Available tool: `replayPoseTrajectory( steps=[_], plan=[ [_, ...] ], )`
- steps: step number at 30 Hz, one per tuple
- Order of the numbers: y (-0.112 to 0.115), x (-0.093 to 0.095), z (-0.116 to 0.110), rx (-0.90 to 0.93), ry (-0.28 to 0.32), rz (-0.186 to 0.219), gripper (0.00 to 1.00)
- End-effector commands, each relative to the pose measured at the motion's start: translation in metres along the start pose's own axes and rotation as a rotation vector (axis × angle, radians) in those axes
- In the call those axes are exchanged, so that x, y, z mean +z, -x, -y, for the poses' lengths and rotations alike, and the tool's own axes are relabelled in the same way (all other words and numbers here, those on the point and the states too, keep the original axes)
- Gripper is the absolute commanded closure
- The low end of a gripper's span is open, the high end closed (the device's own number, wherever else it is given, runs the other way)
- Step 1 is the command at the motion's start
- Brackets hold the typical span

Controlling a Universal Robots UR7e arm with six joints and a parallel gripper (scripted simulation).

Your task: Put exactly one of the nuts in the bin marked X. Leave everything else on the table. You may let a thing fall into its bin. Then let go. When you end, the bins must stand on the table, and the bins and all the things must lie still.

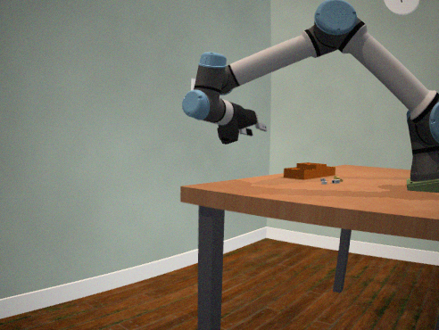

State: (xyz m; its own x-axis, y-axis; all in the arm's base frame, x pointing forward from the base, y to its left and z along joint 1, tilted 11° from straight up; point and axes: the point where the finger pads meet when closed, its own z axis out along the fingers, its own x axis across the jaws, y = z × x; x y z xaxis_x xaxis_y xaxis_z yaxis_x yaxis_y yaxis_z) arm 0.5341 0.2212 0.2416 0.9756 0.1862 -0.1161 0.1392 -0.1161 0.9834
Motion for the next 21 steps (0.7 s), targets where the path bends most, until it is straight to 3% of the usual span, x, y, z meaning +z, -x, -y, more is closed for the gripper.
replayPoseTrajectory(
  steps=[1, 2, 3, 9, 13, 14, 16, 19, 21],
  plan=[
    [0.0, 0.0, -0.001, 0.001, -0.001, 0.0, 0.0],
    [0.0, 0.0, -0.001, 0.001, -0.001, 0.0, 0.0],
    [0.003, -0.001, -0.009, 0.001, -0.001, 0.0, 0.69],
    [0.018, -0.007, -0.056, 0.001, -0.001, 0.0, 0.69],
    [0.019, -0.007, -0.058, 0.001, -0.001, 0.0, 0.69],
    [0.026, -0.003, -0.056, -0.026, -0.026, -0.034, 0.69],
    [0.03, 0.008, -0.058, -0.043, -0.037, 0.045, 0.69],
    [0.03, 0.008, -0.058, -0.043, -0.037, 0.045, 0.69],
    [0.041, 0.02, -0.06, -0.092, -0.074, 0.09, 0.69]
  ],
)
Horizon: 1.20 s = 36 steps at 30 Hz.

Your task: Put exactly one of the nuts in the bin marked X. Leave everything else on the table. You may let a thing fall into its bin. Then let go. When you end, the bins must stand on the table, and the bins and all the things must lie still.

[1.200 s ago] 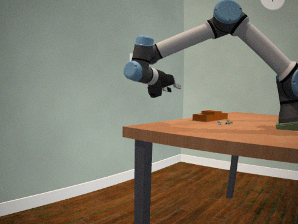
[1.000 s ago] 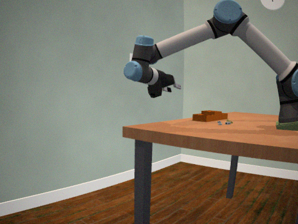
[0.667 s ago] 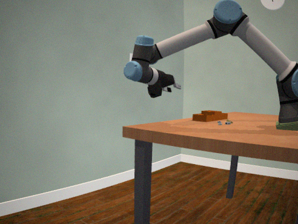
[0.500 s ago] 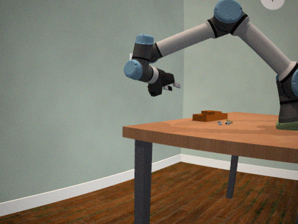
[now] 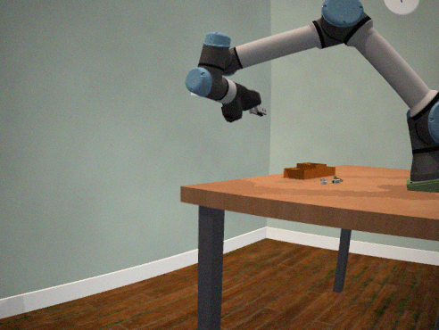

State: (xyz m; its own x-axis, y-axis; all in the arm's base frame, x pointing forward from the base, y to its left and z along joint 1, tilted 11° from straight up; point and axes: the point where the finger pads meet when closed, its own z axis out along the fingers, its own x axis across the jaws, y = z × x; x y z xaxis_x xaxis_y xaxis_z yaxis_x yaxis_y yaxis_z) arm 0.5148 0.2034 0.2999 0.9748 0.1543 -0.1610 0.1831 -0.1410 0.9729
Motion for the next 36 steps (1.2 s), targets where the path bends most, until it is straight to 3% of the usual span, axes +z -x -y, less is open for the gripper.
replayPoseTrajectory(
  steps=[1, 2, 4, 7, 9, 11, 13, 19, 21, 23, 25, 27, 29, 32, 36],
  plan=[
    [0.014, 0.017, -0.004, -0.051, -0.042, 0.052, 0.69],
    [0.014, 0.017, -0.004, -0.051, -0.042, 0.052, 0.69],
    [0.025, 0.029, -0.006, -0.099, -0.083, 0.093, 0.69],
    [0.026, 0.03, -0.007, -0.099, -0.083, 0.093, 0.69],
    [0.038, 0.041, -0.008, -0.147, -0.128, 0.13, 0.69],
    [0.039, 0.042, -0.008, -0.147, -0.128, 0.13, 0.69],
    [0.052, 0.053, -0.01, -0.193, -0.176, 0.163, 0.69],
    [0.064, 0.063, -0.01, -0.239, -0.227, 0.191, 0.69],
    [0.077, 0.073, -0.01, -0.284, -0.28, 0.214, 0.69],
    [0.077, 0.073, -0.01, -0.284, -0.28, 0.214, 0.69],
    [0.089, 0.081, -0.01, -0.328, -0.336, 0.232, 0.69],
    [0.089, 0.081, -0.01, -0.328, -0.336, 0.232, 0.69],
    [0.1, 0.089, -0.009, -0.371, -0.394, 0.244, 0.69],
    [0.1, 0.089, -0.009, -0.371, -0.394, 0.244, 0.69],
    [0.119, 0.1, -0.007, -0.44, -0.495, 0.253, 0.69]
  ],
)
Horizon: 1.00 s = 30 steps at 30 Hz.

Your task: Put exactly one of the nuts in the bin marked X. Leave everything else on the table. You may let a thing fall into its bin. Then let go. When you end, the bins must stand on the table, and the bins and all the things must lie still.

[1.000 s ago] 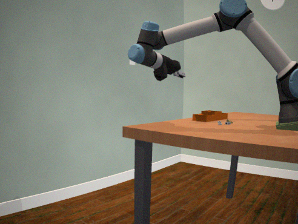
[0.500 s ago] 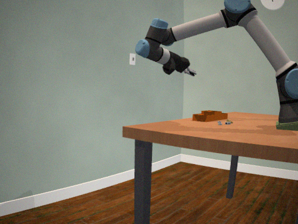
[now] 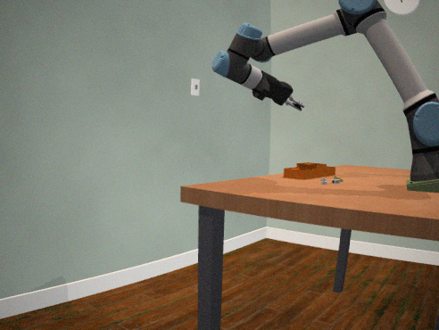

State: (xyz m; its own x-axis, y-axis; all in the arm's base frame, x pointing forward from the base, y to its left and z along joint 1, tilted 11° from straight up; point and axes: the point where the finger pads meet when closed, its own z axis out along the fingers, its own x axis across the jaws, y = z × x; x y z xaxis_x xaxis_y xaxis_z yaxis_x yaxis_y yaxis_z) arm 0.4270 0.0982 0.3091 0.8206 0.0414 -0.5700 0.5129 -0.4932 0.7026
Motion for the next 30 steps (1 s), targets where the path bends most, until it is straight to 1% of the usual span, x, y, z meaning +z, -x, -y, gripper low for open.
replayPoseTrajectory(
  steps=[1, 3, 4, 5, 6, 7, 8, 9, 10, 11, 13, 14, 15, 16, 17, 18, 19, 20, 21, 22, 23, 24, 25, 28, 30],
  plan=[
    [0.015, 0.017, 0.002, -0.08, -0.094, 0.0, 0.69],
    [0.015, 0.017, 0.002, -0.08, -0.094, 0.0, 0.69],
    [0.02, 0.023, 0.004, -0.112, -0.132, -0.003, 0.69],
    [0.023, 0.025, 0.005, -0.126, -0.148, -0.005, 0.69],
    [0.023, 0.025, 0.005, -0.126, -0.148, -0.005, 0.69],
    [0.028, 0.031, 0.007, -0.159, -0.185, -0.012, 0.69],
    [0.03, 0.033, 0.008, -0.172, -0.201, -0.016, 0.69],
    [0.03, 0.033, 0.008, -0.172, -0.201, -0.016, 0.69],
    [0.035, 0.039, 0.01, -0.205, -0.238, -0.027, 0.69],
    [0.037, 0.041, 0.011, -0.218, -0.253, -0.032, 0.69],
    [0.037, 0.041, 0.011, -0.218, -0.253, -0.032, 0.69],
    [0.042, 0.046, 0.014, -0.25, -0.289, -0.047, 0.69],
    [0.043, 0.047, 0.014, -0.263, -0.303, -0.053, 0.69],
    [0.048, 0.053, 0.018, -0.294, -0.337, -0.072, 0.69],
    [0.049, 0.054, 0.018, -0.307, -0.351, -0.08, 0.69],
    [0.049, 0.054, 0.018, -0.307, -0.351, -0.08, 0.69],
    [0.054, 0.059, 0.022, -0.338, -0.383, -0.103, 0.69],
    [0.054, 0.059, 0.022, -0.351, -0.396, -0.112, 0.69],
    [0.059, 0.065, 0.025, -0.373, -0.418, -0.132, 0.69],
    [0.059, 0.065, 0.025, -0.389, -0.434, -0.145, 0.69],
    [0.059, 0.065, 0.025, -0.393, -0.439, -0.149, 0.69],
    [0.063, 0.069, 0.029, -0.421, -0.465, -0.177, 0.69],
    [0.063, 0.069, 0.029, -0.434, -0.477, -0.19, 0.69],
    [0.07, 0.078, 0.037, -0.483, -0.515, -0.248, 0.69],
    [0.07, 0.078, 0.037, -0.483, -0.515, -0.248, 0.69]
  ],
)
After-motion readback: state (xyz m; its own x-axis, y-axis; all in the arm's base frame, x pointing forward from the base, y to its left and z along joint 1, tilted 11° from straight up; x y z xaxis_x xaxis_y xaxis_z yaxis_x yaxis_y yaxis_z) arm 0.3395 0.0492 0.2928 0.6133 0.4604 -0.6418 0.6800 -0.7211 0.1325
